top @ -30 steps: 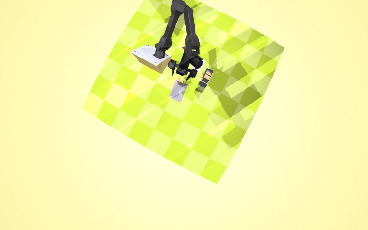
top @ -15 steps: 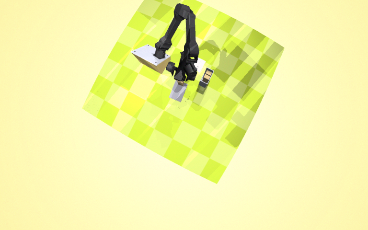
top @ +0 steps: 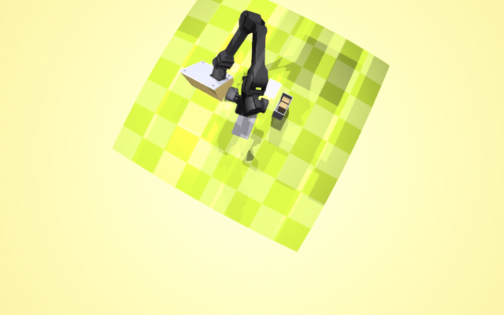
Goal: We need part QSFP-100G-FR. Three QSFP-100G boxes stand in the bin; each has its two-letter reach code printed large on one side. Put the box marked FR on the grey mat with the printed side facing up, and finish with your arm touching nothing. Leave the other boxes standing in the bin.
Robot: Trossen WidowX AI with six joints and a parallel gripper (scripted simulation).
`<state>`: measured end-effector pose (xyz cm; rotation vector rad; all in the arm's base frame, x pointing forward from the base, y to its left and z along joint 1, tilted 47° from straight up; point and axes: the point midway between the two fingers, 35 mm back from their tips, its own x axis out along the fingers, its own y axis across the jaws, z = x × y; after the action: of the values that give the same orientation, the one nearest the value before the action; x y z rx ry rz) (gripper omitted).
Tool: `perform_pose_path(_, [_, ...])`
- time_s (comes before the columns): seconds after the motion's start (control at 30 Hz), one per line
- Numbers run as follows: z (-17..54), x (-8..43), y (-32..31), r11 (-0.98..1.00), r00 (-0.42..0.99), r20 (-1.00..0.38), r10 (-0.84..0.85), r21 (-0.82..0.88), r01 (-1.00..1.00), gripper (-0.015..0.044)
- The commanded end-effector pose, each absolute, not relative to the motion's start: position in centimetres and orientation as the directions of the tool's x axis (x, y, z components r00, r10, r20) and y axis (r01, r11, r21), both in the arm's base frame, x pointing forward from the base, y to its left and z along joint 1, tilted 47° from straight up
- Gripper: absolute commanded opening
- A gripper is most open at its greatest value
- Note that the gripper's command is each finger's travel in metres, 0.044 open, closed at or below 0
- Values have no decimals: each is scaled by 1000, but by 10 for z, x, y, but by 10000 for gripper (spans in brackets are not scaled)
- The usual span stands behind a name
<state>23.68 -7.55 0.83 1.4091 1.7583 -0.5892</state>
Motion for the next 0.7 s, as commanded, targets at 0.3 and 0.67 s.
perform_pose_path(0.3, [4, 239, -81, 264, -98, -691, 716, 137, 955, 440])
perform_pose_path(0.67, [1, 241, -84, 256, -108, -643, 758, 141, 956, 440])
